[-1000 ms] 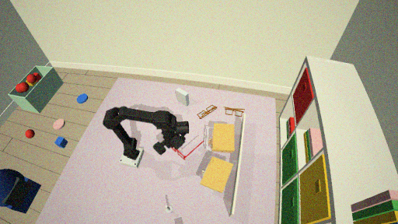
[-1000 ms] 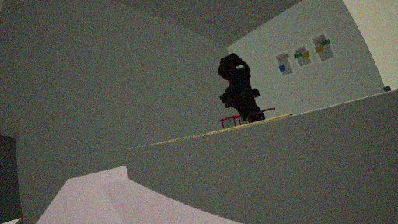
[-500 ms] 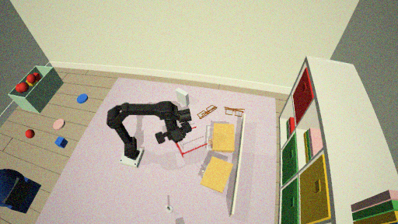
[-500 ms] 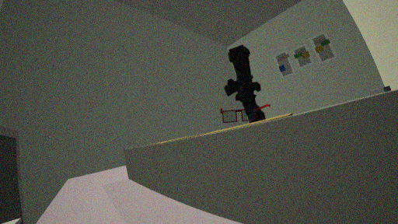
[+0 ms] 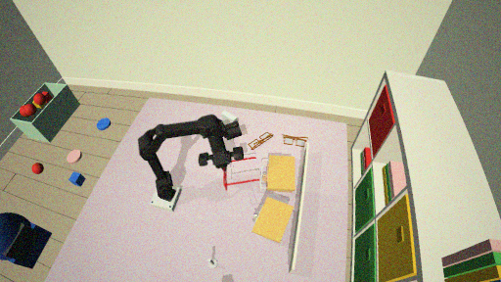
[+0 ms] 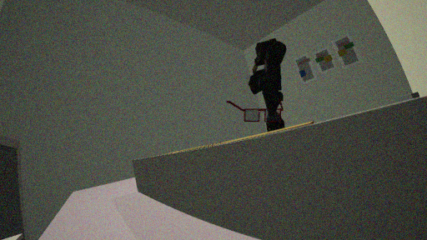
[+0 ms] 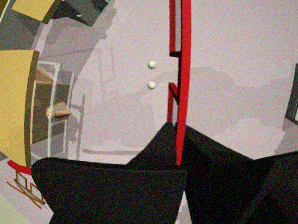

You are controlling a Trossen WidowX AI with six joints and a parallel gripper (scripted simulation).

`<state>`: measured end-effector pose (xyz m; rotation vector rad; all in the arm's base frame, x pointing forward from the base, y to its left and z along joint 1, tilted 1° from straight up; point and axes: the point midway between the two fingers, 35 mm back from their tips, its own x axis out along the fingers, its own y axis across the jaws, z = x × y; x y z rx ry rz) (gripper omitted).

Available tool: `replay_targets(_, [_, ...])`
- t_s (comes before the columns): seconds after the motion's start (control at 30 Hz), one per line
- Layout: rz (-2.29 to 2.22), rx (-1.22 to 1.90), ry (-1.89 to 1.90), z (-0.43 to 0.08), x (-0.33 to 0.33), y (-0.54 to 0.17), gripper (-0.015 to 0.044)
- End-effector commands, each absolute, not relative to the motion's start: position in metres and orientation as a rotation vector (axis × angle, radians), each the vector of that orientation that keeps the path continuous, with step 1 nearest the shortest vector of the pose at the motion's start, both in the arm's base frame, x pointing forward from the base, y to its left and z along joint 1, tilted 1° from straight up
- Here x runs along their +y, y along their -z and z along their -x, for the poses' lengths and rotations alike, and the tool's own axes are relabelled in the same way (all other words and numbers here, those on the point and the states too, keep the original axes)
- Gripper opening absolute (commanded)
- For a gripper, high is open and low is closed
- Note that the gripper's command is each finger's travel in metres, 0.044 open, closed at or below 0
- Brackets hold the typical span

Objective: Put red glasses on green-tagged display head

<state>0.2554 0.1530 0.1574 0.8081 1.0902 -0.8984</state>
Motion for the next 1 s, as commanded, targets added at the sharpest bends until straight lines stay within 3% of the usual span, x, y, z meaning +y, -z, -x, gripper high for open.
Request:
replay_targets(0.0, [-0.905, 0.999, 0.940, -0.257, 0.165, -0.167, 0.0000])
replay_targets(0.97, [-1.604, 0.487, 1.057, -0.236, 0.248, -0.208, 0.0000])
